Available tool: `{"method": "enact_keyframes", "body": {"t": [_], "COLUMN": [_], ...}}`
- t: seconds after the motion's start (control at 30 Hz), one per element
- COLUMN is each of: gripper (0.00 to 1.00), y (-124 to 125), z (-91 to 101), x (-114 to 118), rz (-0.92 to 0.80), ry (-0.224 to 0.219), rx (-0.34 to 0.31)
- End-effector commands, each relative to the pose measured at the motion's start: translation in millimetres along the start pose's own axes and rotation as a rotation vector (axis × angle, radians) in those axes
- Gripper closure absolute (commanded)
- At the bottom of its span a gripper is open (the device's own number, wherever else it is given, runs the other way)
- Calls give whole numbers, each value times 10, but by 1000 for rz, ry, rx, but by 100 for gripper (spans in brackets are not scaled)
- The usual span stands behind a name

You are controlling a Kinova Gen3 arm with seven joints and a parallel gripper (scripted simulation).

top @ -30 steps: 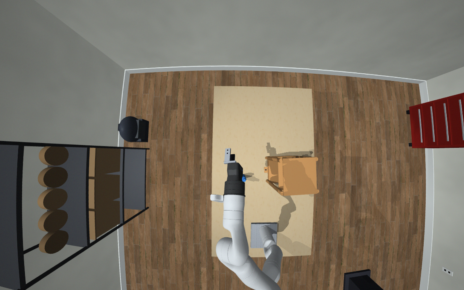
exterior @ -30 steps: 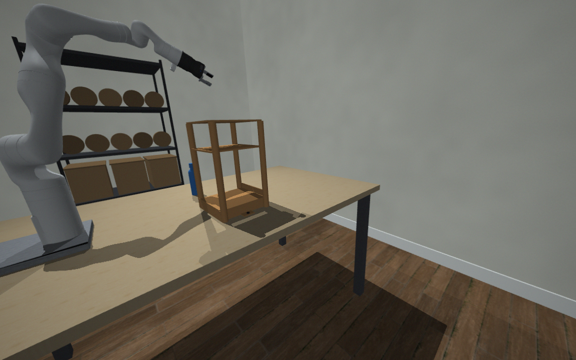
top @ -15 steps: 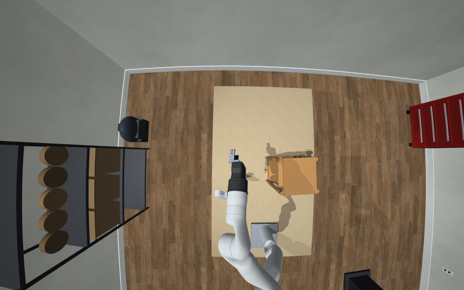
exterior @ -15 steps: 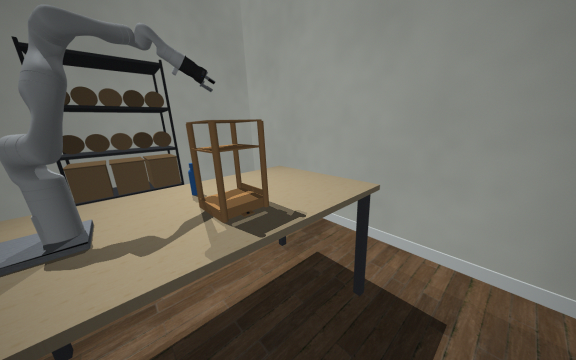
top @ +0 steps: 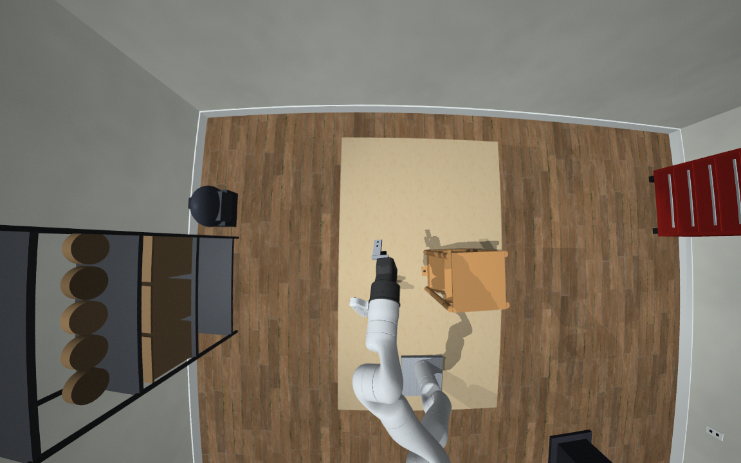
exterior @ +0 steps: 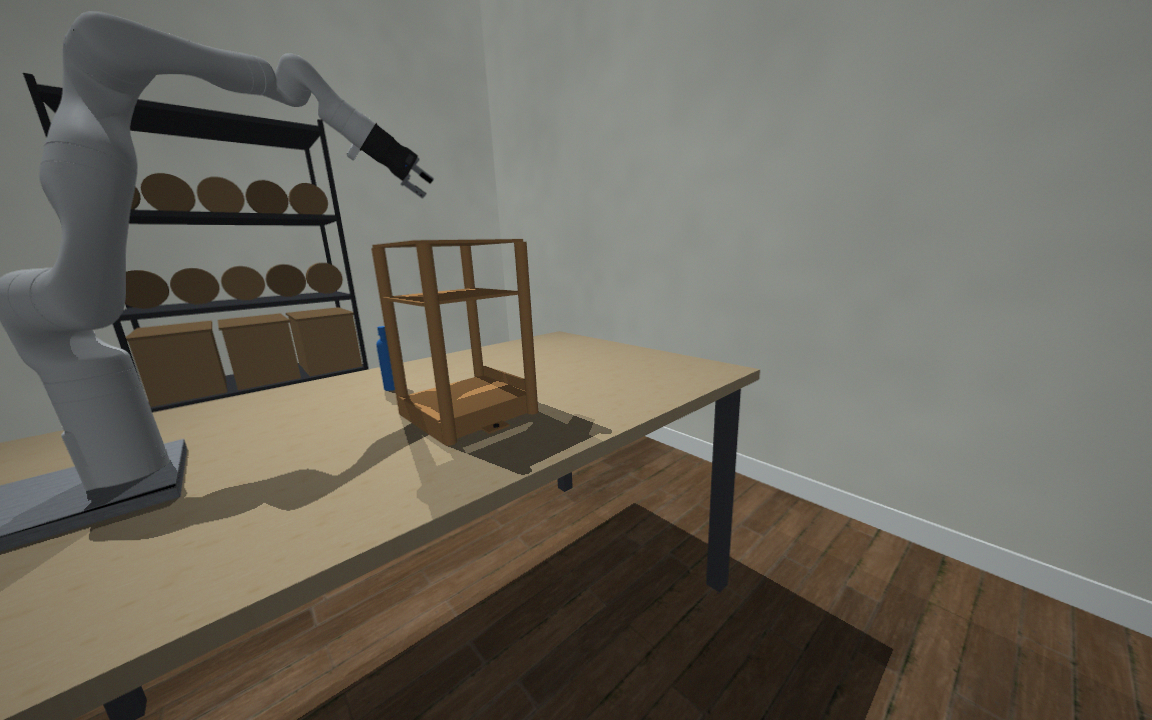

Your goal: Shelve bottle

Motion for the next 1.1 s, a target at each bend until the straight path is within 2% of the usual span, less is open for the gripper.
{"method": "enact_keyframes", "body": {"t": [0.0,0.03,0.23,0.27,0.57,0.6,0.8,0.83,1.07], "gripper": [0,0,0,0,0,0,0,0,0], "y": [-10,-57,-57,-100,-100,-137,-137,-170,-170], "z": [7,-77,-77,-148,-148,-205,-205,-251,-251], "x": [13,-199,-199,-406,-406,-609,-609,-807,-807], "rz": [-2,-8,-8,-14,-14,-21,-21,-28,-28], "ry": [-2,57,57,115,115,172,172,227,227], "rx": [0,-6,-6,-9,-9,-12,-12,-13,-13]}}
Point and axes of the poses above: the point where the finger pads meet when closed, its own z axis back along the fingers, its own x axis across the jaws, y = z × x, the point moved 1 cm from there along z, back along the fingers, and after that the axes turned 7 degrees about -z, right-handed, at the moved point
